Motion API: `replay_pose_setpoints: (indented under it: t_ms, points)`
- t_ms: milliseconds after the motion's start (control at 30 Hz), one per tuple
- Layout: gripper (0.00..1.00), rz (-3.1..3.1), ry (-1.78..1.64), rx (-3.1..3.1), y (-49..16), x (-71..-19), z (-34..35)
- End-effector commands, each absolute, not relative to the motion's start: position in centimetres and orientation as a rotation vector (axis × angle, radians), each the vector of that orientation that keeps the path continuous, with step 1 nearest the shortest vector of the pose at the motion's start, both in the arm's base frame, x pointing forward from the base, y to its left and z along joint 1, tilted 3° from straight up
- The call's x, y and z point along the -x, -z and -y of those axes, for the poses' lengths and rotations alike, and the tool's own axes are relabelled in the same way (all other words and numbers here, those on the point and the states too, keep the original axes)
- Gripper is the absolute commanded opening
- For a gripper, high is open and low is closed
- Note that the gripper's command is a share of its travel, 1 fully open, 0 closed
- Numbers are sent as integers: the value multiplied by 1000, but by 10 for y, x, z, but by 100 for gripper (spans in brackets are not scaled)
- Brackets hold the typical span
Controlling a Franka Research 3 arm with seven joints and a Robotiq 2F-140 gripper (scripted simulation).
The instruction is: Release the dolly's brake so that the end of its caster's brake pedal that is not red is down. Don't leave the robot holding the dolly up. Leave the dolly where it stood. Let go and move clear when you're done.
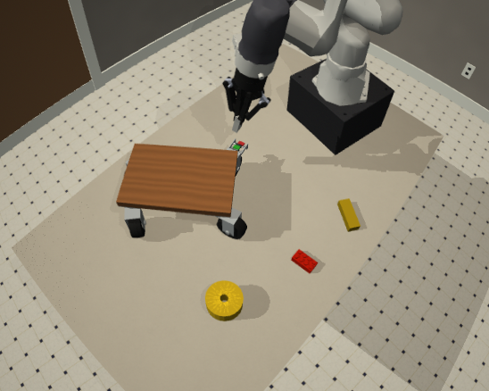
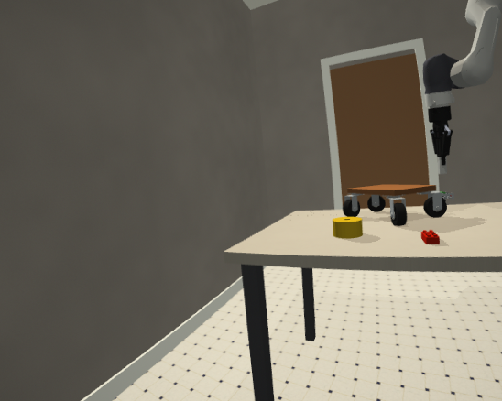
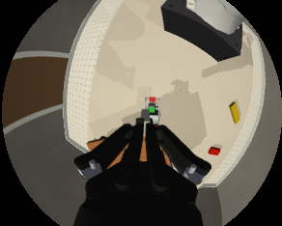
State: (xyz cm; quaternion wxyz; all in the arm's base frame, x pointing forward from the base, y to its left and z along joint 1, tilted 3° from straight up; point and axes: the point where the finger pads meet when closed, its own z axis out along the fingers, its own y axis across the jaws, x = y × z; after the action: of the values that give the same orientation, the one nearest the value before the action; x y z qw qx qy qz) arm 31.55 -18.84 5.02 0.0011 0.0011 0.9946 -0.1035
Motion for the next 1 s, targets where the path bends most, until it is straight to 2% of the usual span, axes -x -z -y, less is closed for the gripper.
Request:
replay_pose_setpoints:
  t_ms: [0, 967]
  points:
    - [0, -3092, 295, 432, -51, -318, 189]
    - [0, -2682, 293, 1586, -51, -318, 189]
